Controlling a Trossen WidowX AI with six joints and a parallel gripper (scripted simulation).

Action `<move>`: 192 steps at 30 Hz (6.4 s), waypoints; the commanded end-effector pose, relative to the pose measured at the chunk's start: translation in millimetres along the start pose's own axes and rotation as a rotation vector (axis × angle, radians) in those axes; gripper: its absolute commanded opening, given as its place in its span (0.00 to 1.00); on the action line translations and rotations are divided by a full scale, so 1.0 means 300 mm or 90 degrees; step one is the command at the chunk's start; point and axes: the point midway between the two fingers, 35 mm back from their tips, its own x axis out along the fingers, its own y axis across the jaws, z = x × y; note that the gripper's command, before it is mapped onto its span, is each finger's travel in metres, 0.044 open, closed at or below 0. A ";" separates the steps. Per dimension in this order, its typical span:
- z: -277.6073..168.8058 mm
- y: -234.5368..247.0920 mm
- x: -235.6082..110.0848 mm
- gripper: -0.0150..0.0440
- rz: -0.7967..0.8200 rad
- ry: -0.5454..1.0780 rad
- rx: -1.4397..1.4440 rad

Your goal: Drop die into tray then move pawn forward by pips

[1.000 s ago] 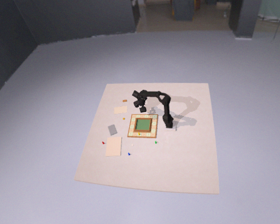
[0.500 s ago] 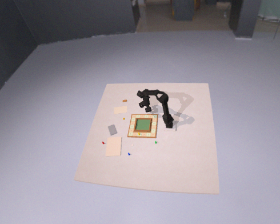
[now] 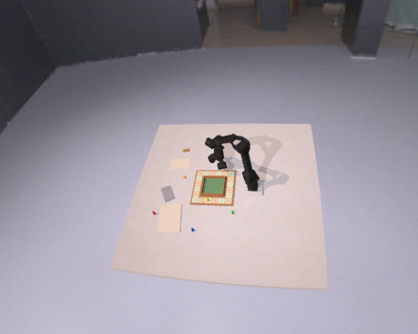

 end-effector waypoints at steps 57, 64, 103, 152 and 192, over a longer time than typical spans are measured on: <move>0.043 0.044 -0.333 0.25 0.003 -0.002 0.024; 0.118 0.131 -0.309 0.25 0.005 -0.003 0.057; 0.296 0.520 -0.207 0.25 -0.009 -0.187 0.191; 0.215 0.553 -0.269 0.48 -0.066 -0.538 0.180; 0.420 0.761 -0.223 0.69 0.018 -0.027 0.127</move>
